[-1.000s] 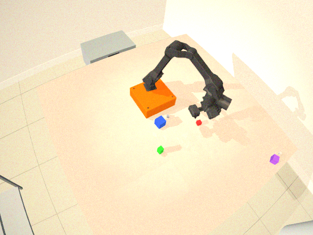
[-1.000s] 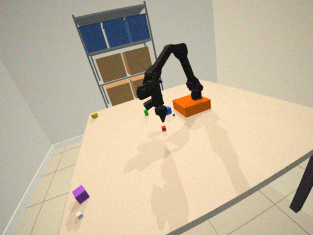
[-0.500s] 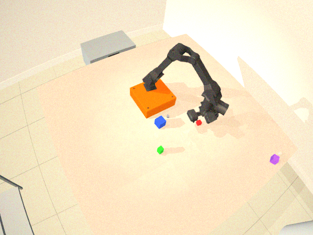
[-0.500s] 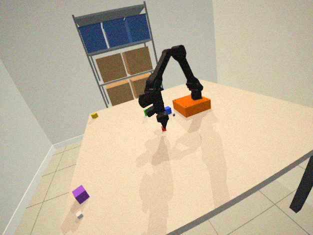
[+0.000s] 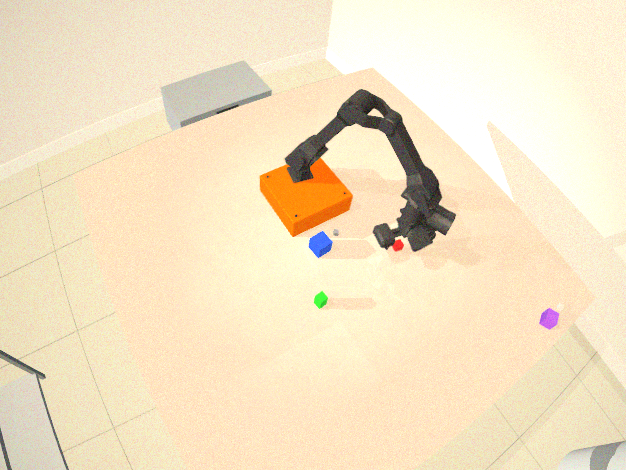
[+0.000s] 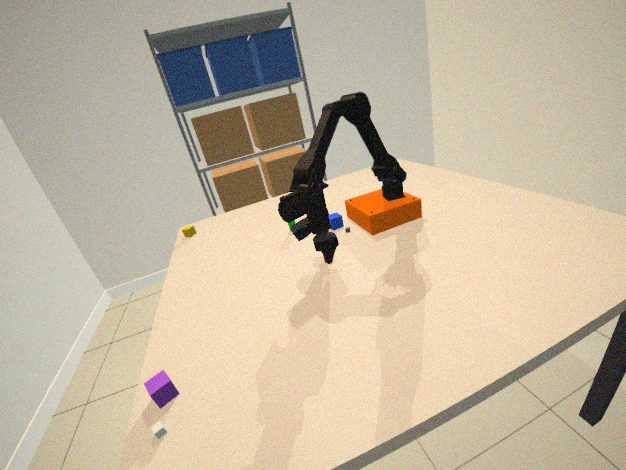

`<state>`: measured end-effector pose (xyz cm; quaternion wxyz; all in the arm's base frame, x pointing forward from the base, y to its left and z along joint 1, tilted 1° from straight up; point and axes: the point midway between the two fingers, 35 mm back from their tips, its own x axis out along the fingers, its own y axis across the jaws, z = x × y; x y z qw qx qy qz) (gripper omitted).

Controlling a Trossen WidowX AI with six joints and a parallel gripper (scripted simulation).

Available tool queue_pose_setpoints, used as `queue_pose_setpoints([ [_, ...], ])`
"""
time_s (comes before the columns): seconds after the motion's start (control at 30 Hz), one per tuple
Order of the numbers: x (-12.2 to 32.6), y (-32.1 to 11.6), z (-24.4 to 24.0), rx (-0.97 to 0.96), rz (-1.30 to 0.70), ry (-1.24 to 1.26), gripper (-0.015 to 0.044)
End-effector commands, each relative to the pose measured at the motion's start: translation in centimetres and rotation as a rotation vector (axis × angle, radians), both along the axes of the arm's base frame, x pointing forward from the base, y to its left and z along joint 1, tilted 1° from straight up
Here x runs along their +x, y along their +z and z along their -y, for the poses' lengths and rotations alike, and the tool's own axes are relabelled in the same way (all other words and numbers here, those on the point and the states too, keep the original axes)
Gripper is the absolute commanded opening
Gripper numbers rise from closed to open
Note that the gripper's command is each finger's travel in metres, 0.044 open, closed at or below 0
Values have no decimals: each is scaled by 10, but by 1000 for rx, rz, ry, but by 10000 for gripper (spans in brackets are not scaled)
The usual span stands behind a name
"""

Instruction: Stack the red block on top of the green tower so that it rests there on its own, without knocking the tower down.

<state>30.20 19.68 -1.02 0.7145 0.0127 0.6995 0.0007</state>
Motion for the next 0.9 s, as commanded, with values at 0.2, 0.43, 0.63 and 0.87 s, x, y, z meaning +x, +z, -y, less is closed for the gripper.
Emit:
queue_pose_setpoints([
  [0.2,-2,-10,2,-10,-3,7,440],
  [0.43,-2,-10,2,-10,-3,7,440],
  [0.63,-2,-9,2,-10,-3,7,387],
  [0.87,-2,-9,2,-10,-3,7,204],
])
